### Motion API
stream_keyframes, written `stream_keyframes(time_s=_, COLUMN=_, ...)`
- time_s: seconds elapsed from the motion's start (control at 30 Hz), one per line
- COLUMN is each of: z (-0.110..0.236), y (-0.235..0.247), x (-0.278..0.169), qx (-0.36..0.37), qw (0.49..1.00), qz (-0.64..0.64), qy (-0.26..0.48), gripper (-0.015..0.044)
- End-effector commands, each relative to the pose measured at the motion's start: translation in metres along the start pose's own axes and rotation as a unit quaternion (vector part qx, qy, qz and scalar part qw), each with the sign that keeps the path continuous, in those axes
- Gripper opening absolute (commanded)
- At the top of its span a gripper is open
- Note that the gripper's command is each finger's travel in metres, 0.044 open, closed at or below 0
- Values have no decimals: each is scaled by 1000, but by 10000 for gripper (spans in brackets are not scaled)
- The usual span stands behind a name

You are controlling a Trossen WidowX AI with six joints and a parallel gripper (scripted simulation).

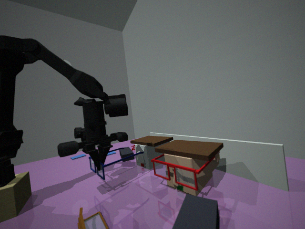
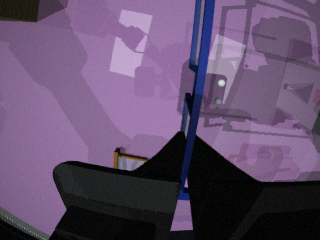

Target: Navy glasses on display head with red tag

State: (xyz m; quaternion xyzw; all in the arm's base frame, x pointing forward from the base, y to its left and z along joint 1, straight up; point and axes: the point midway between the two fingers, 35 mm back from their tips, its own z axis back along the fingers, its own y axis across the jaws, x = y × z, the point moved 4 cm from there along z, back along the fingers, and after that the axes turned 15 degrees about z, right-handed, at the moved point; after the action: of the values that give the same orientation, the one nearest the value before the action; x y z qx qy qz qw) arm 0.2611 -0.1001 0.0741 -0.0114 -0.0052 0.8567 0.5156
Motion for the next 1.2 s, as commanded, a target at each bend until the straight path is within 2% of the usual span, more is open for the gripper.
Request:
stream_keyframes(time_s=0.0, z=-1, y=-2, x=-1, qx=1, qw=1000, qz=-3, qy=1, gripper=0)
stream_keyframes(time_s=1.17, z=0, y=-51, x=-13, qx=-4, qw=1000, qz=-3, qy=2, gripper=0)
